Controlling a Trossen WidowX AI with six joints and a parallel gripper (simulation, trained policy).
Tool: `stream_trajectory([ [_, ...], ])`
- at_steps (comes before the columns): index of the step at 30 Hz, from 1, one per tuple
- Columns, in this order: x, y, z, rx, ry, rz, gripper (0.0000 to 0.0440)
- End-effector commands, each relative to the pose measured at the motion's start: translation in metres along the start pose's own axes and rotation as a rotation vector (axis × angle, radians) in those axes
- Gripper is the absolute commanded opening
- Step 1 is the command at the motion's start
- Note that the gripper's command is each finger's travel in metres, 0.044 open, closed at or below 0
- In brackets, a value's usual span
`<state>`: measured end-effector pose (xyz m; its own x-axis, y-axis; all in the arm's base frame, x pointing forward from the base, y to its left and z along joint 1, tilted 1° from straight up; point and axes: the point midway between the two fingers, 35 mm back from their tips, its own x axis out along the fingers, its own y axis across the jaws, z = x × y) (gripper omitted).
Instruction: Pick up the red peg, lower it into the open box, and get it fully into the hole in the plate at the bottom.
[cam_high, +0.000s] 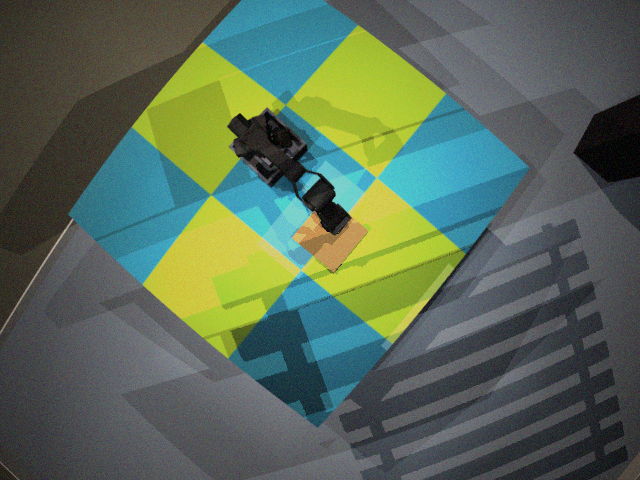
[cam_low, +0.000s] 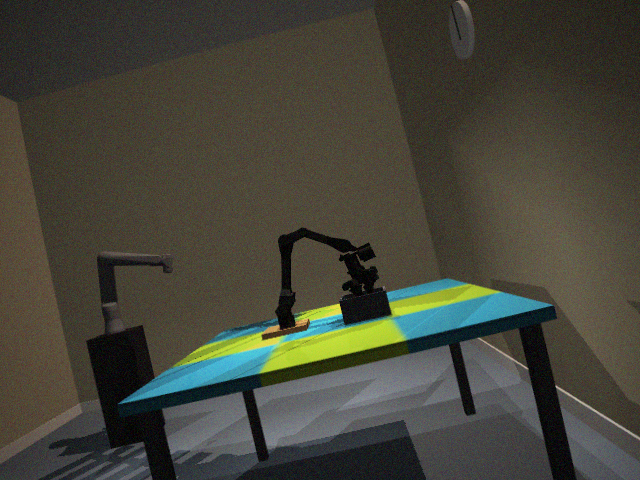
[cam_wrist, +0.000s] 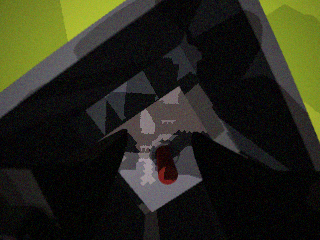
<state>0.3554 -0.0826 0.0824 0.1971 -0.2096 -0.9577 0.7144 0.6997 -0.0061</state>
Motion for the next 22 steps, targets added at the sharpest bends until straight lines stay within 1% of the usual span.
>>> stream_trajectory([
  [1, -0.005, 0.008, 0.013, -0.01, 0.001, 0.023, 0.0378],
  [3, -0.009, 0.013, 0.018, -0.012, 0.003, 0.04, 0.0431],
  [4, -0.01, 0.016, 0.02, -0.013, 0.005, 0.048, 0.044],
  [13, -0.026, 0.037, 0.035, -0.037, 0.057, 0.098, 0.044],
  [22, -0.047, 0.066, 0.048, -0.04, 0.079, 0.165, 0.044],
])
